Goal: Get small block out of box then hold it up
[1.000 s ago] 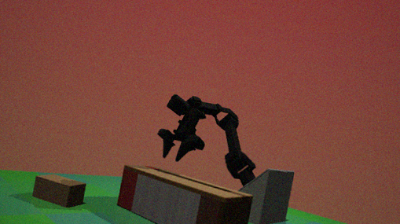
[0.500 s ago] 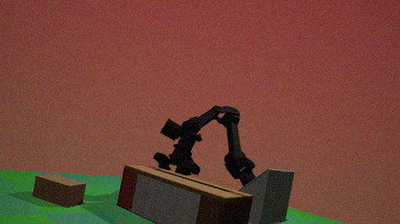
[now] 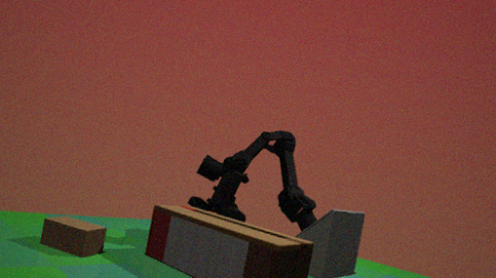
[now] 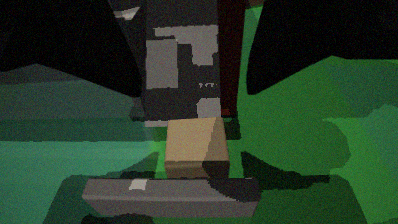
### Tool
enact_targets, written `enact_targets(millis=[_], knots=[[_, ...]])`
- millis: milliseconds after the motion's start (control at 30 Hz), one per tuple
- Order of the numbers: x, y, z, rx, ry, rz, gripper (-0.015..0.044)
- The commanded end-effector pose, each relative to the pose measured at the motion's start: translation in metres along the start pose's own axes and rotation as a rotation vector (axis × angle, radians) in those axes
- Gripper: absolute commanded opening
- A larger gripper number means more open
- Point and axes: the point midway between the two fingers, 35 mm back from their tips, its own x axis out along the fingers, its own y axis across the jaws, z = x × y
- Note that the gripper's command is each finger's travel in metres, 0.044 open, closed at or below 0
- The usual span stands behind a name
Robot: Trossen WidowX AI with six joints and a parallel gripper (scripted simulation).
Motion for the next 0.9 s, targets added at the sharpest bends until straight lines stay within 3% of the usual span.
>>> enact_targets(millis=[0, 767, 867], knots=[[0.008, -0.002, 0.004, -0.007, -0.002, -0.008, 0.0285], [0.038, 0.000, 0.022, -0.009, -0.002, -0.003, 0.0285], [0.038, 0.000, 0.022, -0.009, -0.002, -0.003, 0.0206]])
